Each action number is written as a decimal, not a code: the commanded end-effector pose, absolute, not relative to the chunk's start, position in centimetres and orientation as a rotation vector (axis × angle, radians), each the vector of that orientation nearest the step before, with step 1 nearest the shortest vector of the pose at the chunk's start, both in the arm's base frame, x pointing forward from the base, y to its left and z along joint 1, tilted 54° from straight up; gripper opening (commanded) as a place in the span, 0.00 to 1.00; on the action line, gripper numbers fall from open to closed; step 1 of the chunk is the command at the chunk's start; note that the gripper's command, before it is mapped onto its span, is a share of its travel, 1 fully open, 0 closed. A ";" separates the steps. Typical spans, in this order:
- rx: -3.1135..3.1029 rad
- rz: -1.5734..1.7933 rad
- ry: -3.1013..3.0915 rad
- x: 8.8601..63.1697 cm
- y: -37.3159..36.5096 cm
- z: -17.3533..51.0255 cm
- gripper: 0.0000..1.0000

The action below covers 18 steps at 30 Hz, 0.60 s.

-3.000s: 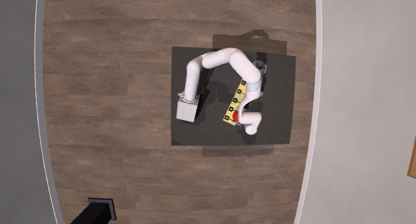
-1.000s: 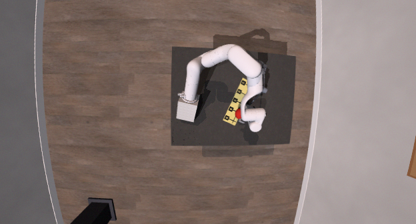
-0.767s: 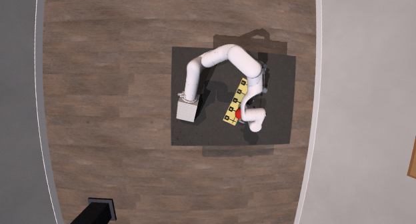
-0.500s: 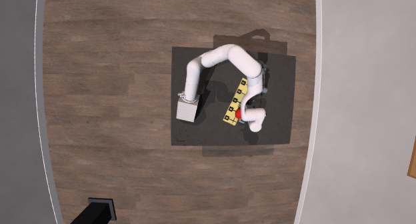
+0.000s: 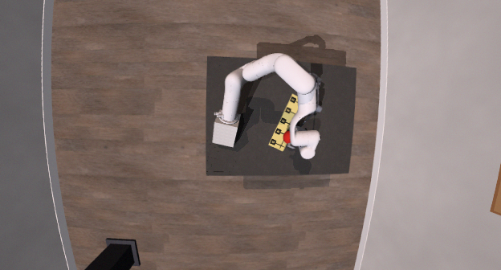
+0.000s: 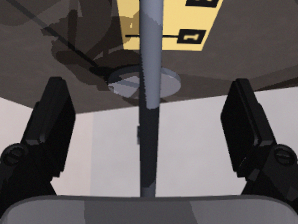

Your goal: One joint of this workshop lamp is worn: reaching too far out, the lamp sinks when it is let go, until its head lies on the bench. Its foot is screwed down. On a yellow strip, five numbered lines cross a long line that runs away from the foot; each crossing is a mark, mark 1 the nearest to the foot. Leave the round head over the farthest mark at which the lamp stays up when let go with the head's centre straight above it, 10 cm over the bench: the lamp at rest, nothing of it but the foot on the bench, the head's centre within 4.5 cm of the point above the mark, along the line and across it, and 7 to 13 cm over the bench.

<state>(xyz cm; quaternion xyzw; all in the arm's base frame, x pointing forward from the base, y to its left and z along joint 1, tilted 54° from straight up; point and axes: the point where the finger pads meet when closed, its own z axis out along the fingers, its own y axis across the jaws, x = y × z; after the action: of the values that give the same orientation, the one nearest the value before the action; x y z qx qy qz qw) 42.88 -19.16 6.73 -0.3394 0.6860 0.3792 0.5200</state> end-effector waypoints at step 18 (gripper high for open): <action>-0.813 0.904 1.647 42.2 -20.5 7.0 1.00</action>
<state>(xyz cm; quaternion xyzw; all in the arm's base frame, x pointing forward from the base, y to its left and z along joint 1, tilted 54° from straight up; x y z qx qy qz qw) 42.78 -19.29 6.80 -0.3399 0.6850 0.3805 0.5201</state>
